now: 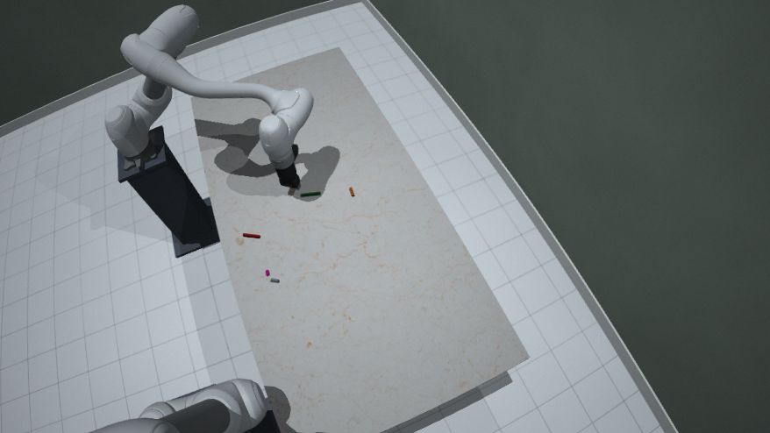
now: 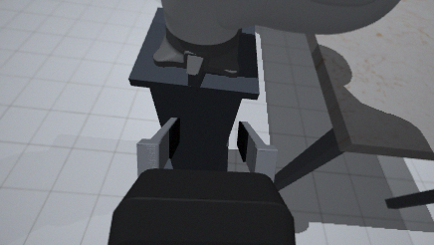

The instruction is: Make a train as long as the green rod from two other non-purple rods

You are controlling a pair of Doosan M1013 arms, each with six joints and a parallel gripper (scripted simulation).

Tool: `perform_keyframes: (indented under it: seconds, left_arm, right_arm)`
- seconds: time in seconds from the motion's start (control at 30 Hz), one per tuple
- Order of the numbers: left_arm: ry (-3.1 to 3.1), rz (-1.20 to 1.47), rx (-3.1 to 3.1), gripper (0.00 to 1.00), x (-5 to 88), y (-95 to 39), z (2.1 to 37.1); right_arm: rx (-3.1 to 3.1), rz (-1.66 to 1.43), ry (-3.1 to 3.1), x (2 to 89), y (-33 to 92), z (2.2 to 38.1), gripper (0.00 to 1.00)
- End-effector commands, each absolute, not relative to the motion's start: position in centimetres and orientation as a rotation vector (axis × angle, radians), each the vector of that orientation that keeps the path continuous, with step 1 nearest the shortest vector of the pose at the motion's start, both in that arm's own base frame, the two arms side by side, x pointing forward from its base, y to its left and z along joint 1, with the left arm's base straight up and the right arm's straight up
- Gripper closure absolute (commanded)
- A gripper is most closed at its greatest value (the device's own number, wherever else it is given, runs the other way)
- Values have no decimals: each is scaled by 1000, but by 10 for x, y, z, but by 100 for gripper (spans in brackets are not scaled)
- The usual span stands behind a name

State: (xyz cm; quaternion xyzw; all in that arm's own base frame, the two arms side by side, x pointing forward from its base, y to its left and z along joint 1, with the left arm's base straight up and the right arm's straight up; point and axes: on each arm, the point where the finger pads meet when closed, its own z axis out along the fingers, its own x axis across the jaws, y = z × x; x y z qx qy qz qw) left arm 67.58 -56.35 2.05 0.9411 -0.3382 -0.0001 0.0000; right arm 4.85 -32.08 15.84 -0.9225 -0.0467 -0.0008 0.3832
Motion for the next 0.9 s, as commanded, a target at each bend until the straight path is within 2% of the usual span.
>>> perform_keyframes:
  seconds: [0.0,0.23,0.27,0.87]
  left_arm:
    - [-1062,3,2956,46,676,-564,22]
    - [-1062,3,2956,46,676,-564,22]
    - [-1062,3,2956,76,676,-564,22]
    - [-1062,3,2956,76,676,-564,22]
  right_arm:
    - [-2353,-3,-119,49,-321,159,0]
    - [-2353,-3,-119,49,-321,159,0]
    - [-2353,-3,-119,49,-321,159,0]
    - [-2353,-3,-119,49,-321,159,0]
